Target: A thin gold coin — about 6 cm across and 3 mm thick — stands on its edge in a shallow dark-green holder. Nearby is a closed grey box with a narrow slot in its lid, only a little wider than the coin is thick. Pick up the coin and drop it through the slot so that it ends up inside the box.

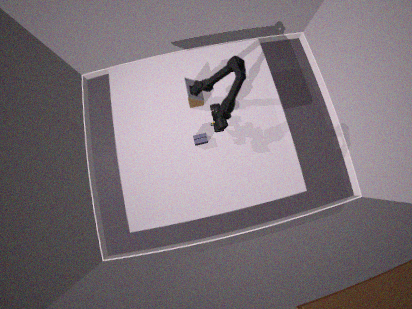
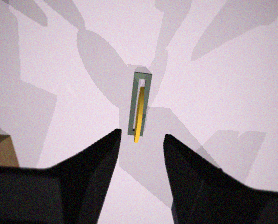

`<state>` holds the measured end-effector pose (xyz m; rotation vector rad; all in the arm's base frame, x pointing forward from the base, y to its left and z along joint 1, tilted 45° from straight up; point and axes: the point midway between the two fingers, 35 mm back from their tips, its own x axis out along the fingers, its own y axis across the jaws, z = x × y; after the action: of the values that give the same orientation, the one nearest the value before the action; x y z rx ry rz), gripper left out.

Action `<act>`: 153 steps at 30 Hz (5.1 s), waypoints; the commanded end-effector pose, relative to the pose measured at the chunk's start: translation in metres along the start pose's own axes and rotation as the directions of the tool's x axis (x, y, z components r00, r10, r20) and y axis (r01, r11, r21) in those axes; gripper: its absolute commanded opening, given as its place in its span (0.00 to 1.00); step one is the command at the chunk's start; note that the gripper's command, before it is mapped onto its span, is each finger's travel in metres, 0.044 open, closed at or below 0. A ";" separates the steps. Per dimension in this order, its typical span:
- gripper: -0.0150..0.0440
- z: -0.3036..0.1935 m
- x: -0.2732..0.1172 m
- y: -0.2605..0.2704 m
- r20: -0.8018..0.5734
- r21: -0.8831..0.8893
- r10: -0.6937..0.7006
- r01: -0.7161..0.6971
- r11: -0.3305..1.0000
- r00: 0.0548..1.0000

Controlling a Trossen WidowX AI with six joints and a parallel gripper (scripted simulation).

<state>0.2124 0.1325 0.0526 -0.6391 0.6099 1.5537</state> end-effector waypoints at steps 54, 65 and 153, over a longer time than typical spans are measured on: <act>0.25 0.000 0.051 0.002 0.003 0.004 0.005 -0.005 1.000 1.000; 0.25 -0.002 0.025 -0.002 -0.005 0.004 0.005 -0.005 1.000 1.000; 0.25 -0.079 -0.042 -0.080 -0.010 -0.069 0.000 -0.001 0.998 1.000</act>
<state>0.2943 0.0574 0.0310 -0.6924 0.5662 1.5773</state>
